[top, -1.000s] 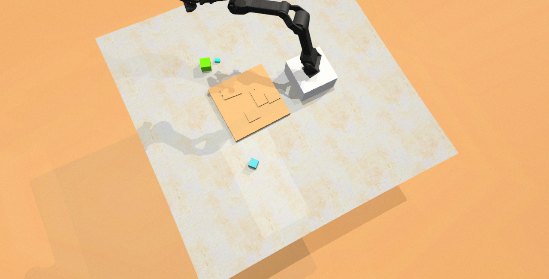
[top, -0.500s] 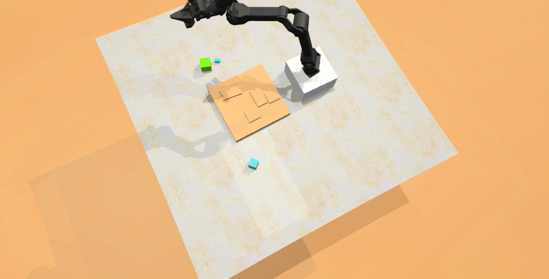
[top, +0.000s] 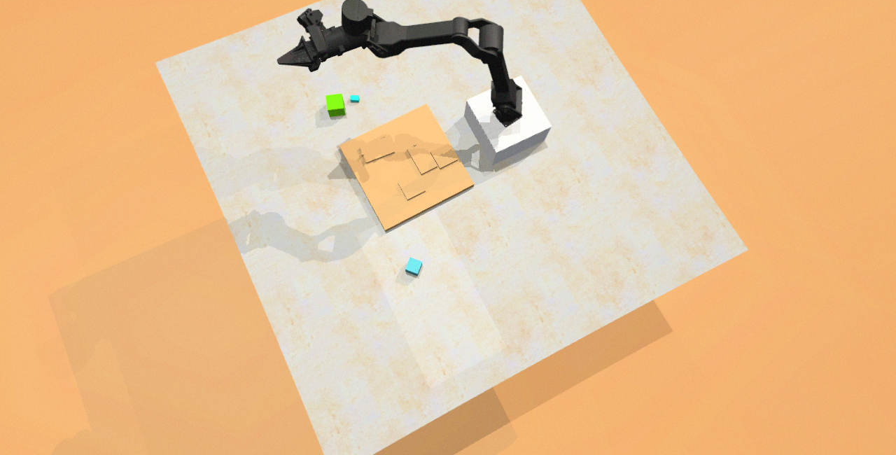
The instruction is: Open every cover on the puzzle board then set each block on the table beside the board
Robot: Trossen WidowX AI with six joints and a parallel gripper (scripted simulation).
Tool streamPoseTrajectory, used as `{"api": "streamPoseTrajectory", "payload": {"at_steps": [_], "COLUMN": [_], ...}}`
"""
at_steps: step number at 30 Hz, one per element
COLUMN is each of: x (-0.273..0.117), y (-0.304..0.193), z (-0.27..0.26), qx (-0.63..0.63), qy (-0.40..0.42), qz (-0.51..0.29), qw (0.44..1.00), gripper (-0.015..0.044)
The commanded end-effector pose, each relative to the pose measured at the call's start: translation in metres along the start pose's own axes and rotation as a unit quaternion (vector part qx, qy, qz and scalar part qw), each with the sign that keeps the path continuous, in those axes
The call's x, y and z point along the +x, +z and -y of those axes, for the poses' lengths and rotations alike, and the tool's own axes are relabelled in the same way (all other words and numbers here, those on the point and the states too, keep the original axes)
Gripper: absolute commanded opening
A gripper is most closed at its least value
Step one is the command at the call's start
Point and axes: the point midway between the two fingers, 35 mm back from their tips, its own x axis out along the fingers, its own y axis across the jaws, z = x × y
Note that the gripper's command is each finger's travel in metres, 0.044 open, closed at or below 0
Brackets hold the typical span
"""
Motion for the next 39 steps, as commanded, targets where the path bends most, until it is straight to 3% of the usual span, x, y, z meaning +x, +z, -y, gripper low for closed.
{"api": "streamPoseTrajectory", "payload": {"at_steps": [1, 19, 39], "x": [0.005, 0.008, -0.015], "y": [-0.019, -0.098, -0.183], "z": [0.015, 0.069, 0.116], "qx": [-0.004, -0.035, -0.102], "qy": [-0.029, -0.142, -0.248], "qz": [-0.014, -0.086, -0.190], "qw": [0.999, 0.986, 0.944], "gripper": [0.0000, 0.0000, 0.0000]}}
